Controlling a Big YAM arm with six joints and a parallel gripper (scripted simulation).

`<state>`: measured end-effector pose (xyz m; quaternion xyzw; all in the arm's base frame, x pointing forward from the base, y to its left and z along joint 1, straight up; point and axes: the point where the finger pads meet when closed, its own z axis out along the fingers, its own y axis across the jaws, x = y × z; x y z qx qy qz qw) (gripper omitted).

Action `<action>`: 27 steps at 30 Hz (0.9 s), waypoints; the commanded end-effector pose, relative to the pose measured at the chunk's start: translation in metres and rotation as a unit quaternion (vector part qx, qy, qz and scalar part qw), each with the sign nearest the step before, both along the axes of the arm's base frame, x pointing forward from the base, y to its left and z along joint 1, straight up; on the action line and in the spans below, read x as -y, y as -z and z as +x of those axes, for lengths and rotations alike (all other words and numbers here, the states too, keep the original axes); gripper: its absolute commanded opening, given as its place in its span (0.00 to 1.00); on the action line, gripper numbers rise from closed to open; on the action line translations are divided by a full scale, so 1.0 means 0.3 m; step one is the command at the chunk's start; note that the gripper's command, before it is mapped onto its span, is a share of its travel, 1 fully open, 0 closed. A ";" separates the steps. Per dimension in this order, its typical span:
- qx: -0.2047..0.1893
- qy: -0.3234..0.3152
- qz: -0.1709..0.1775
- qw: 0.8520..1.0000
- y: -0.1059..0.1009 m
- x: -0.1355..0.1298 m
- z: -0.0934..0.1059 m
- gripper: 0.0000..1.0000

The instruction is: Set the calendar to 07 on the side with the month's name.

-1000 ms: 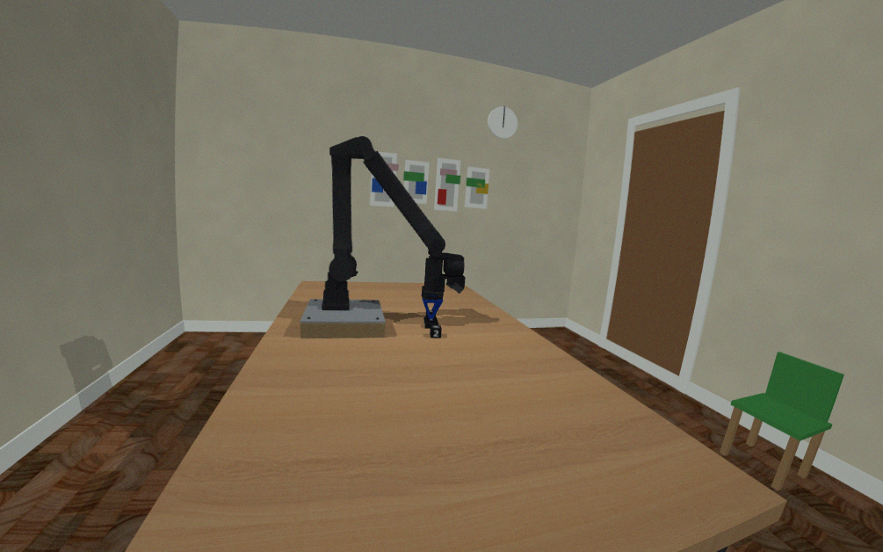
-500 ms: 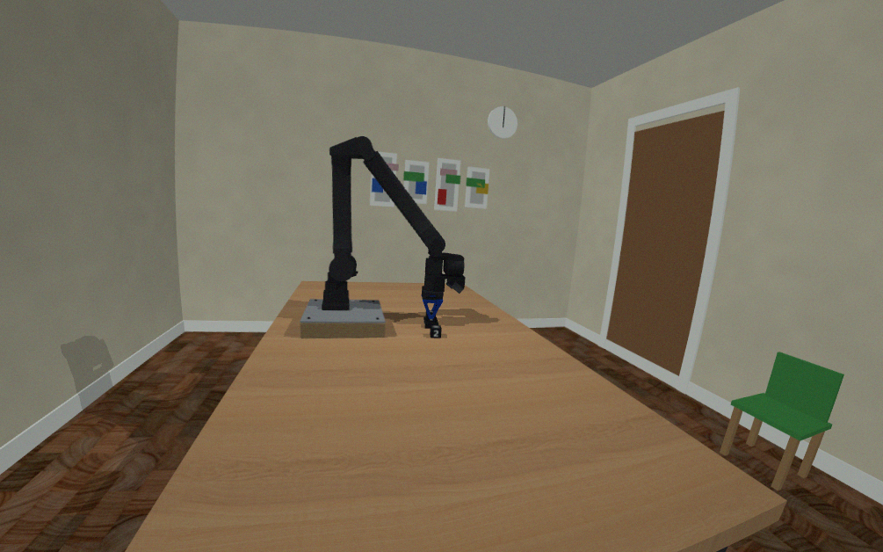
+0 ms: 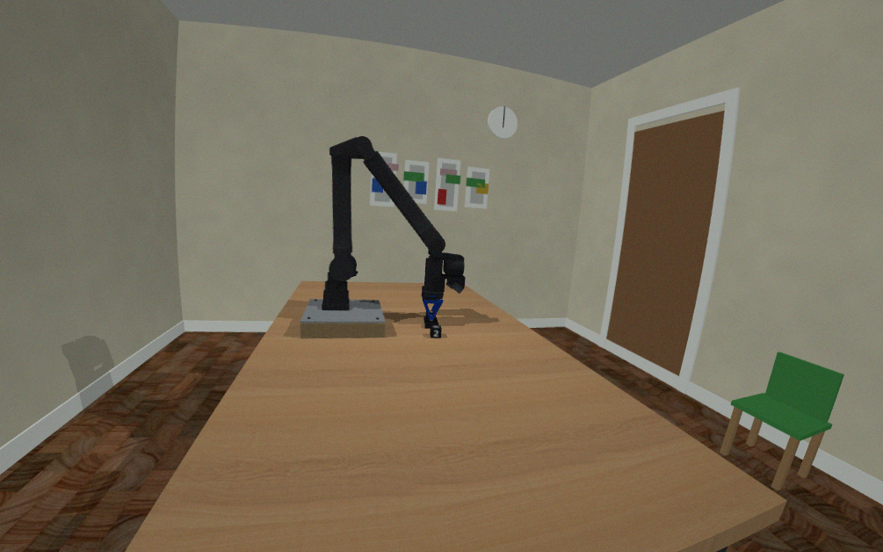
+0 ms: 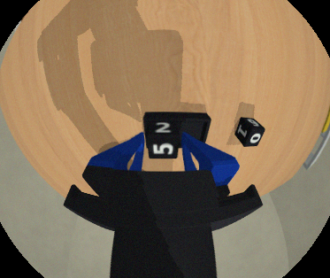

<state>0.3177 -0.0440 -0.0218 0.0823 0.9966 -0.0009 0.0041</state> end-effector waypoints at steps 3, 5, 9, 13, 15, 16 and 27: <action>0.013 -0.008 -0.001 1.000 -0.018 -0.004 0.039 0.47; 0.014 -0.008 -0.001 1.000 -0.019 -0.003 0.039 0.47; 0.022 -0.008 -0.002 1.000 -0.054 -0.002 0.054 0.47; 0.032 -0.008 -0.004 0.999 -0.102 0.002 0.086 0.47; 0.032 -0.008 -0.004 0.999 -0.128 0.002 0.086 0.47; 0.032 -0.008 -0.004 0.999 -0.144 0.002 0.086 0.47; 0.035 -0.008 -0.004 0.999 -0.318 0.001 0.081 0.47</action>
